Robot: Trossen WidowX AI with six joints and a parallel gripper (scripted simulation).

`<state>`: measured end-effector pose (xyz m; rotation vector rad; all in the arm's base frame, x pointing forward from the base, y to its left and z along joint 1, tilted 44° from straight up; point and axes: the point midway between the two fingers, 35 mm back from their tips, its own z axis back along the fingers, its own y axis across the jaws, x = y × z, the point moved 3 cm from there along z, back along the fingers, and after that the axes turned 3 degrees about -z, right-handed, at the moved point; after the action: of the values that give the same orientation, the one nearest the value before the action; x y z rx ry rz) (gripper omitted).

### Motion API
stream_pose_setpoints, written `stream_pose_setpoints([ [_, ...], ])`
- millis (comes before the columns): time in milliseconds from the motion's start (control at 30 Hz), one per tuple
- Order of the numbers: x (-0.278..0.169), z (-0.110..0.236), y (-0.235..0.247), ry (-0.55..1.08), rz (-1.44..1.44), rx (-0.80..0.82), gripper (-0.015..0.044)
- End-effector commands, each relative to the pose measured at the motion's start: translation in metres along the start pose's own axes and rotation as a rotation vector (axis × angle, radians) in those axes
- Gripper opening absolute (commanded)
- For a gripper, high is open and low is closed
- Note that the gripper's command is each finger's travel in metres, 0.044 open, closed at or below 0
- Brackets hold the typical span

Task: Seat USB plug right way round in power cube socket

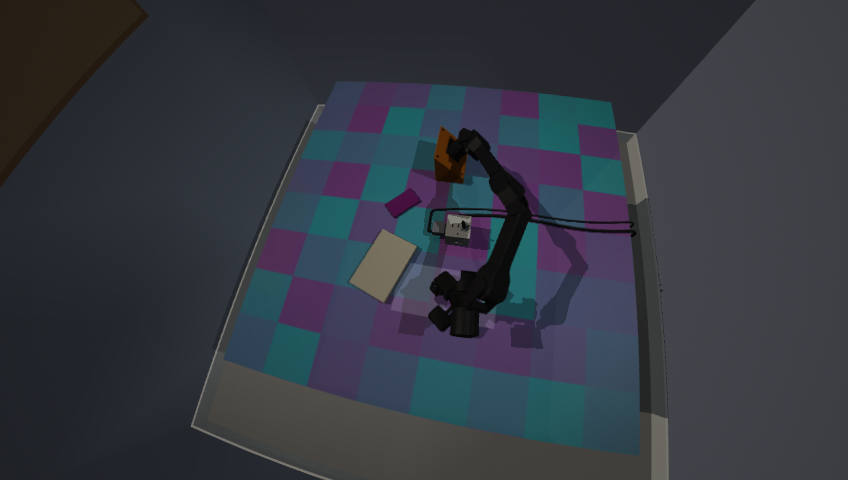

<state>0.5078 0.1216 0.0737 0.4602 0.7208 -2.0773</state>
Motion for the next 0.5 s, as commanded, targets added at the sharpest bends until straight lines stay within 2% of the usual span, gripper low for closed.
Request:
stream_pose_setpoints([
  [0, 0.001, 0.001, 0.000, 0.000, 0.014, 0.000, 0.0426],
  [33, 0.002, 0.003, -0.001, -0.002, 0.056, -0.001, 0.0440],
  [467, 0.049, 0.060, -0.025, -0.013, 1.142, -0.041, 0.0440],
])
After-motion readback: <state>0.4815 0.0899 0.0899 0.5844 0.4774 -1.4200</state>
